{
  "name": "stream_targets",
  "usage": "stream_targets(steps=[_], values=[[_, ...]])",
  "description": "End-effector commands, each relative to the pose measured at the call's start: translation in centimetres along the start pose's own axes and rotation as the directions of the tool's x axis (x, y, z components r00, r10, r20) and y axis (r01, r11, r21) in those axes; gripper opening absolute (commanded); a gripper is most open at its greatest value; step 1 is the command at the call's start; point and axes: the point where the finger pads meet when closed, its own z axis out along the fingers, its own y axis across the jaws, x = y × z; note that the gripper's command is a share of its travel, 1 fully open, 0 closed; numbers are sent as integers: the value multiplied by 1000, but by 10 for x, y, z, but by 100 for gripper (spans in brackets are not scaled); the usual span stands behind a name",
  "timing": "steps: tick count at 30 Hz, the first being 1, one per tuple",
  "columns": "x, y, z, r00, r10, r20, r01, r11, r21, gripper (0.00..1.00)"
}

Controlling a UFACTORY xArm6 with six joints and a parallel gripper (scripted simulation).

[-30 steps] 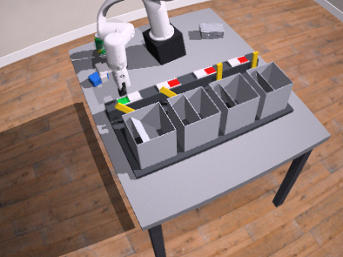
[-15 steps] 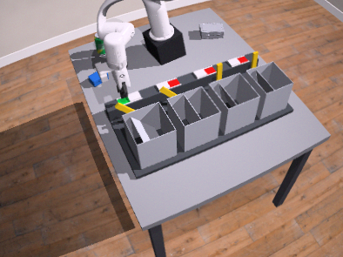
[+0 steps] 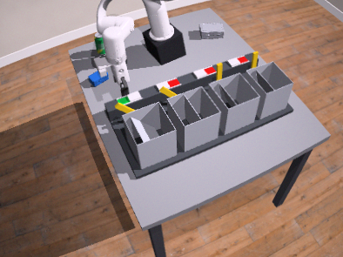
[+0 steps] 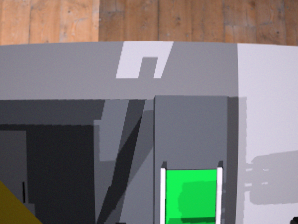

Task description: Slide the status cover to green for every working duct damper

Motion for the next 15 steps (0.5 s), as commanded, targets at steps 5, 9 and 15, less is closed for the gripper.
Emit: stream_targets(steps=[5, 9, 15], values=[[1, -1, -28, 1000, 0, -2, 0, 1000, 2, 100], [1, -1, -30, 1000, 0, -2, 0, 1000, 2, 100], [1, -1, -31, 1000, 0, -2, 0, 1000, 2, 100]])
